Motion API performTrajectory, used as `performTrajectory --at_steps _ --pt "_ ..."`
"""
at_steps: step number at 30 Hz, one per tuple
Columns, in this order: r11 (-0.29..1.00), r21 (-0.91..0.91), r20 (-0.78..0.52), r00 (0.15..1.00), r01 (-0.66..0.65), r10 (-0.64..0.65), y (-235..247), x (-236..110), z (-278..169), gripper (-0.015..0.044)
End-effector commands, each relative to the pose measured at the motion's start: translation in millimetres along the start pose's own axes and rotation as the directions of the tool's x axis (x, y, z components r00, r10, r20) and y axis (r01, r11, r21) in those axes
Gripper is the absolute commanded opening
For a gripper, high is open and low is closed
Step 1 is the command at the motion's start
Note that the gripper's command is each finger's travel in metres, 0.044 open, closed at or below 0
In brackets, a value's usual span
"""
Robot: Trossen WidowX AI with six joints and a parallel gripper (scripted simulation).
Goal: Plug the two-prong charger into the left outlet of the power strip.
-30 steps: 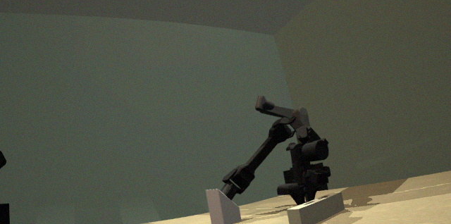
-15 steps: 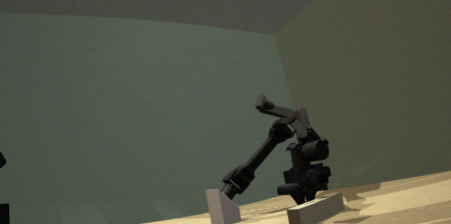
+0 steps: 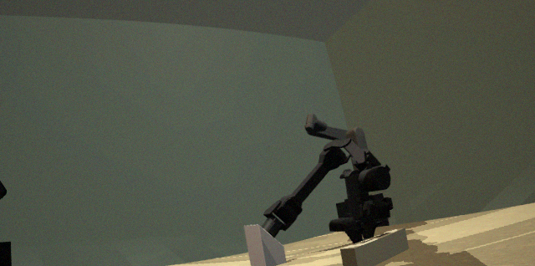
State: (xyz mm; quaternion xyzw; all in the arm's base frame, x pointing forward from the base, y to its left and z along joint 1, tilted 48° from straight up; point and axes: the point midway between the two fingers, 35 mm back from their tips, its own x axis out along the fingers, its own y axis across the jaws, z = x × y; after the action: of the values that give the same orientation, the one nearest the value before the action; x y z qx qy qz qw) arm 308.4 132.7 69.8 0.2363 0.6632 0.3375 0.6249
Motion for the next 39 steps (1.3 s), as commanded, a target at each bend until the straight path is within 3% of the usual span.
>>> performTrajectory --at_steps 1,39 --pt "1.0 -0.004 0.003 1.0 0.001 -0.001 -0.1 -1.2 1.8 0.0" --pt "1.0 -0.004 0.003 1.0 0.001 -0.001 0.1 -1.2 5.5 0.0"
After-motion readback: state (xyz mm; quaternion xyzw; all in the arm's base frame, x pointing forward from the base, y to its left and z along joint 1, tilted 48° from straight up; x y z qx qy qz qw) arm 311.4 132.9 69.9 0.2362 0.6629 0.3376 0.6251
